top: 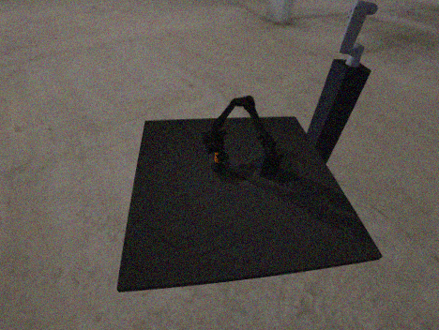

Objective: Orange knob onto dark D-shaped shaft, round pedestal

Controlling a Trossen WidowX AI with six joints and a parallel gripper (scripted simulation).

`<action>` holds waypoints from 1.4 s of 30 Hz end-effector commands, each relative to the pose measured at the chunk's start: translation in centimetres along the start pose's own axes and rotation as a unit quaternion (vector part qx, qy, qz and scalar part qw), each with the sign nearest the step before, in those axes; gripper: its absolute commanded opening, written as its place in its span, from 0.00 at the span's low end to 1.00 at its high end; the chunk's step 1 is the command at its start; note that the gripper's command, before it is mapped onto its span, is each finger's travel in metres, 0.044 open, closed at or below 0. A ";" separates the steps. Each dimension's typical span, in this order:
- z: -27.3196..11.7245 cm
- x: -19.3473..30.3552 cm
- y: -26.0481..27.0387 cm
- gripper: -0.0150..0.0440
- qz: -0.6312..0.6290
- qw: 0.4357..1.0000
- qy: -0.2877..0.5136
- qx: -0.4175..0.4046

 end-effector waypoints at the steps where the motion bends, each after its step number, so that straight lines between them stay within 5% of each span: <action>1: 0.0 0.0 0.1 0.25 -0.012 1.000 -0.002 0.003; 42: 0.3 0.0 0.1 0.25 -0.116 0.993 -0.001 0.003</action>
Point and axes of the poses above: the point midway between the two fingers, 35 mm back from their tips, its own z axis out along the fingers, its own y axis across the jaws, x = y × z, the point moved 4 cm from there along -z, back along the fingers, and after that the axes turned 2 degrees about z, right-handed, at the moved point
